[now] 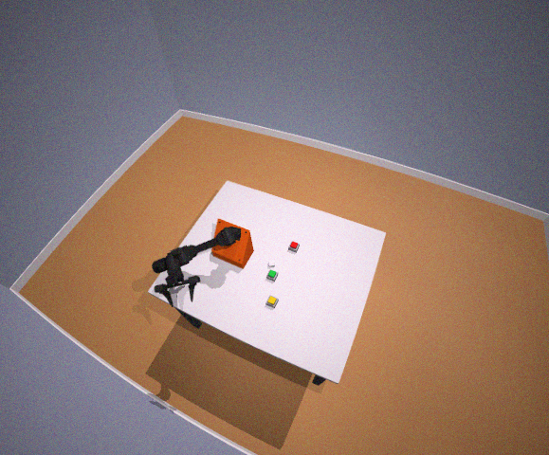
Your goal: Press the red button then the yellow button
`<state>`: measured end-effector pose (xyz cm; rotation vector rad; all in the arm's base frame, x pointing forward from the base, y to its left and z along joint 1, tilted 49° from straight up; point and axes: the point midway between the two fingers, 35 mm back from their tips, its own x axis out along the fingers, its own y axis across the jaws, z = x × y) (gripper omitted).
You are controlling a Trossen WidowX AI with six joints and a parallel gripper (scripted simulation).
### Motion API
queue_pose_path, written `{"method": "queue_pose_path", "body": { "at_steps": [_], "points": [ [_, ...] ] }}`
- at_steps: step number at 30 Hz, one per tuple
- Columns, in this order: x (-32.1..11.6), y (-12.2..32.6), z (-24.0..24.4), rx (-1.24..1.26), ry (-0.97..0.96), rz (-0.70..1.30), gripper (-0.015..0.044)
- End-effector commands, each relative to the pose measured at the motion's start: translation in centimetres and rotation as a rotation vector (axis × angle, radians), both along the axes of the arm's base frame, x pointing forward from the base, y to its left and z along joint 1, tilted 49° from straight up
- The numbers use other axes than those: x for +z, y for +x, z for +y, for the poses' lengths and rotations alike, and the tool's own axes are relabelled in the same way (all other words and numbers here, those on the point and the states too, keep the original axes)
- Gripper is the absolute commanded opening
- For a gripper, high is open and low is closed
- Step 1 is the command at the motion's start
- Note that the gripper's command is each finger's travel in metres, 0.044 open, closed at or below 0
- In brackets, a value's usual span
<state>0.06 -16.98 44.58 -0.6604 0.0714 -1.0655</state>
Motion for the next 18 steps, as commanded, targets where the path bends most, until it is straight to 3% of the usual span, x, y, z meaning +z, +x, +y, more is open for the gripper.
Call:
{"method": "queue_pose_path", "body": {
  "at_steps": [1, 4, 11, 18],
  "points": [
    [0.1, 0.1, 0.1, 0.001, -0.001, 0.001, 0.04],
    [0.8, 2.1, 1.3, 0.016, -0.02, 0.015, 0.04],
    [2.7, 11.9, 7.5, 0.128, -0.099, 0.091, 0.04],
    [1.0, 21.7, 13.5, 0.27, -0.122, 0.197, 0.04]
  ]
}}
